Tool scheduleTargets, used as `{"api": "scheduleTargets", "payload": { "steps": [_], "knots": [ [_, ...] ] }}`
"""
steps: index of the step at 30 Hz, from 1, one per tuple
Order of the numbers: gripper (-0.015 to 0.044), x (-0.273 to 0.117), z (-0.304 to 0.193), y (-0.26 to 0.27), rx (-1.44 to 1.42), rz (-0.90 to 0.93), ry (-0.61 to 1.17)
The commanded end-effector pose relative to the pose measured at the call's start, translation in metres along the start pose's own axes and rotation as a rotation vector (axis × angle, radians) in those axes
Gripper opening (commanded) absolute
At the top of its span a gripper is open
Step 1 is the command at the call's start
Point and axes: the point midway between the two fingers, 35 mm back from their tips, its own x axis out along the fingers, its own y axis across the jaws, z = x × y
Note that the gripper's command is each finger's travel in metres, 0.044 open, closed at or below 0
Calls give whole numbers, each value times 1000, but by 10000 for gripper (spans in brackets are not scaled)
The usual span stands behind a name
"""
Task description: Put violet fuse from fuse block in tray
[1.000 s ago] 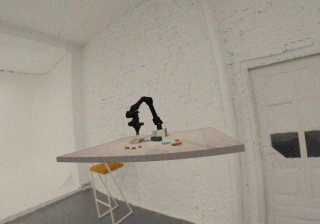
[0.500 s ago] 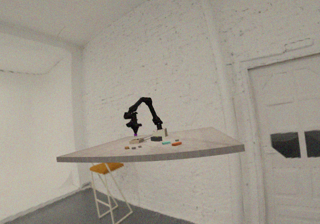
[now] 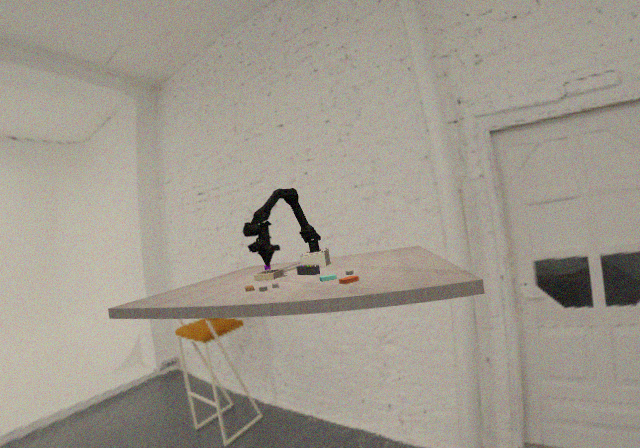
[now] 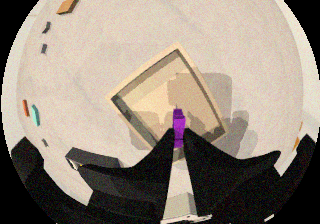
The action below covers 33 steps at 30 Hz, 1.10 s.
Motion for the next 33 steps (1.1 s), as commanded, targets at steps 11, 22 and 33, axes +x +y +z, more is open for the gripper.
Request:
{"api": "scheduleTargets", "payload": {
  "steps": [11, 22, 33],
  "knots": [
    [236, 3, 0, 0, 0, 0, 1],
    [330, -34, -1, 1, -3, 6, 3],
    [330, -33, -1, 0, -4, 0, 2]
  ]
}}
